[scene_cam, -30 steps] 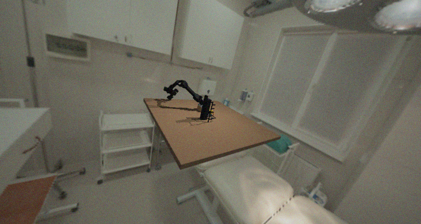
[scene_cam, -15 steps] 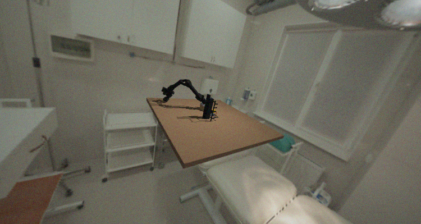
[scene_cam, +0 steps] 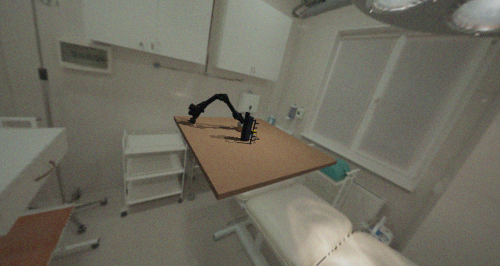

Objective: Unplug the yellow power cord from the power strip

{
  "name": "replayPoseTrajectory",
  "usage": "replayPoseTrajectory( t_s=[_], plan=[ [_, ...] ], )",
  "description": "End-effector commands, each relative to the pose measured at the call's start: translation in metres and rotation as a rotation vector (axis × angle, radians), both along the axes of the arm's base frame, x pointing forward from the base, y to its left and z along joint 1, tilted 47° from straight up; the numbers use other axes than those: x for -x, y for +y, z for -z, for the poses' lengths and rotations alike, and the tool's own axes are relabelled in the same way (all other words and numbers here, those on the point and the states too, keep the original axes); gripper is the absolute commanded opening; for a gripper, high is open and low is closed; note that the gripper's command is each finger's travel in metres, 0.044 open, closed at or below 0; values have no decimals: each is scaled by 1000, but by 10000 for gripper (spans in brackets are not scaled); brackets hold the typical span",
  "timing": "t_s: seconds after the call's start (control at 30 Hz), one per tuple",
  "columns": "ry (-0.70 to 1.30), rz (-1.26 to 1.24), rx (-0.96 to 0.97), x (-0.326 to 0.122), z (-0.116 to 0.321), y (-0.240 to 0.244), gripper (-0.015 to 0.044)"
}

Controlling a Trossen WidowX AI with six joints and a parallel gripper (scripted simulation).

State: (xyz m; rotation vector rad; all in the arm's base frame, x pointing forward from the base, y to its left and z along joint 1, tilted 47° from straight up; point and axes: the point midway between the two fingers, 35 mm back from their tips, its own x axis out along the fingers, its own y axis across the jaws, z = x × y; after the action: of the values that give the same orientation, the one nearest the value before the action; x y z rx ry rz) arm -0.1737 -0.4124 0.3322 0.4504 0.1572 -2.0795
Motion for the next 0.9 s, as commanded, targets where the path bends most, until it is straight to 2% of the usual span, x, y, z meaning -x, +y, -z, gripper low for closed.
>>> replayPoseTrajectory(
  t_s=[0.0, 0.33, 0.87],
  plan=[
    [44, -104, 36, -35, -16, -10, 160],
    [127, -336, 102, -122, -42, -22, 160],
    [217, -700, 132, -269, -45, -12, 160]
  ],
)
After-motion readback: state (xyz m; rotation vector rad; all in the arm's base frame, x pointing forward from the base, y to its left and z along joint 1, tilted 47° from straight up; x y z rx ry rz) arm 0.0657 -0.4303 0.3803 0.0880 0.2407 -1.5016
